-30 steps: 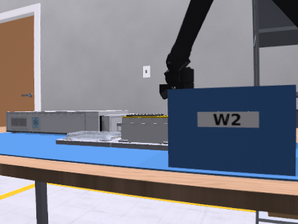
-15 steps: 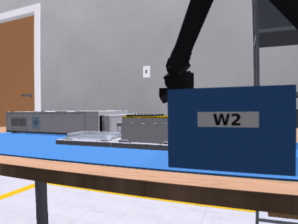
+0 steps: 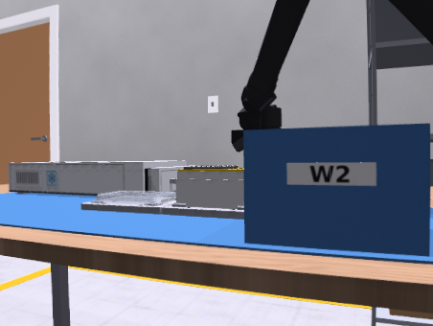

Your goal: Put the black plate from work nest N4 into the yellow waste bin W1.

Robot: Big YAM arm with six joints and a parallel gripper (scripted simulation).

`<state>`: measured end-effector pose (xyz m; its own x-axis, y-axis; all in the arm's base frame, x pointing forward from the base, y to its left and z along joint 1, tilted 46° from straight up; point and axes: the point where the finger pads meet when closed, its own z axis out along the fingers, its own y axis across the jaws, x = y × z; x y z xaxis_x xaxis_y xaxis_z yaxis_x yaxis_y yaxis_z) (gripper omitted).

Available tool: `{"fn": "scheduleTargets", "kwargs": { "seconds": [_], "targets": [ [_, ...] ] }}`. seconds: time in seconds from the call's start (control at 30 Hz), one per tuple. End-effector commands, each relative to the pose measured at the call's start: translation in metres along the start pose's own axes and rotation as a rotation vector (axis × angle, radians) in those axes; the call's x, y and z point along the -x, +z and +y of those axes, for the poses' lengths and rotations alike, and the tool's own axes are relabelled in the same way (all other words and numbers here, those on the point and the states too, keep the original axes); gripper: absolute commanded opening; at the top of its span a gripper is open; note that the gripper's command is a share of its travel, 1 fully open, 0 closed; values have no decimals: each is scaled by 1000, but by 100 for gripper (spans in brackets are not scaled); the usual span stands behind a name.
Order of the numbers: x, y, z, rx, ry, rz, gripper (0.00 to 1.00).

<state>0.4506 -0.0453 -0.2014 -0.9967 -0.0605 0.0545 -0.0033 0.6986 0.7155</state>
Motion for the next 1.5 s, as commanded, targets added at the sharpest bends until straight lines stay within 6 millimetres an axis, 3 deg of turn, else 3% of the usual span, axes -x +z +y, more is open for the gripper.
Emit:
{"fn": "scheduleTargets", "kwargs": {
  "seconds": [0.0,1.1,1.47],
  "targets": [
    [-4,3,-9,8,29,-1,100],
    [-4,3,-9,8,29,-1,100],
    [-4,3,-9,8,29,-1,94]
  ]
}}
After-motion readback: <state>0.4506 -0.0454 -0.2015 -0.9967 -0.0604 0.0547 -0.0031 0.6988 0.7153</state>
